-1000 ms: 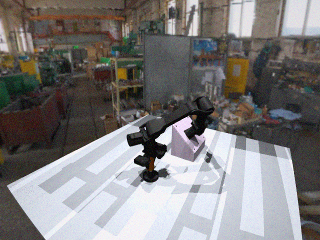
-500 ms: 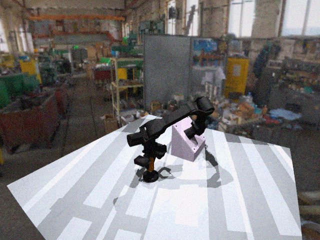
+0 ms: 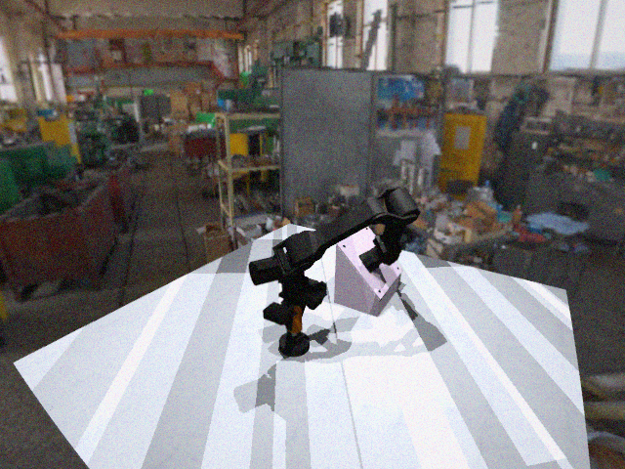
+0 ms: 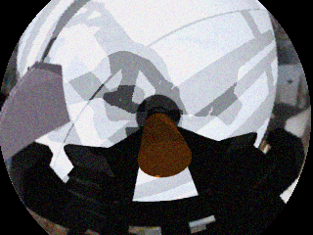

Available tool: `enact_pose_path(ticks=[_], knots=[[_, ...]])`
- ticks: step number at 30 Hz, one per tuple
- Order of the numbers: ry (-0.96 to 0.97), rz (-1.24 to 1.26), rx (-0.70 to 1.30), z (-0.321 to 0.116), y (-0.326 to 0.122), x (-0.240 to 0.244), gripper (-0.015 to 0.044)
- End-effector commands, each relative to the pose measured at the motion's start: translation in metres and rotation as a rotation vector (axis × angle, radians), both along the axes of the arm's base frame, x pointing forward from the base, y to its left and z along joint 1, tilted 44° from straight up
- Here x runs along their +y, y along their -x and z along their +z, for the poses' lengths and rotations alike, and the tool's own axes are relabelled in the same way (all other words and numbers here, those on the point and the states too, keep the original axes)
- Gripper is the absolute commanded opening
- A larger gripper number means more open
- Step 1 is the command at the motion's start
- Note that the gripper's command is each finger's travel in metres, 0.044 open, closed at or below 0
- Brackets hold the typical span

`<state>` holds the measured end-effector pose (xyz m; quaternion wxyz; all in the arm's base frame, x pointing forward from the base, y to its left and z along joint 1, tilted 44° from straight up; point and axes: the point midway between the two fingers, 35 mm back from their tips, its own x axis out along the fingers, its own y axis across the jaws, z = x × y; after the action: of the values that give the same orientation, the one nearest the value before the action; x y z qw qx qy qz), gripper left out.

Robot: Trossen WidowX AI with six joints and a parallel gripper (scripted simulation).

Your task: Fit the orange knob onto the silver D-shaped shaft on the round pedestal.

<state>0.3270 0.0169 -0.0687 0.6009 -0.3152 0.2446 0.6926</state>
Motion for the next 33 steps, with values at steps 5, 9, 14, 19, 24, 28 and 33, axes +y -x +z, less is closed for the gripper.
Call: enact_pose_path(ticks=[5,9,14,19,24,28,33], knots=[[0.0,-0.001,-0.003,0.0,-0.0019,-0.002,0.0],[0.0,-0.001,-0.003,0.0005,-0.0032,-0.0019,0.0],[0.0,-0.001,-0.004,0.0011,-0.0053,-0.0015,0.0],[0.0,-0.001,-0.004,0.0015,-0.0059,-0.0004,0.0],[0.0,-0.001,-0.004,0.0012,-0.0048,-0.0005,0.0],[0.0,-0.001,-0.004,0.0008,-0.004,-0.0007,0.0],[0.0,-0.001,-0.003,0.0,-0.0028,-0.0007,0.0]])
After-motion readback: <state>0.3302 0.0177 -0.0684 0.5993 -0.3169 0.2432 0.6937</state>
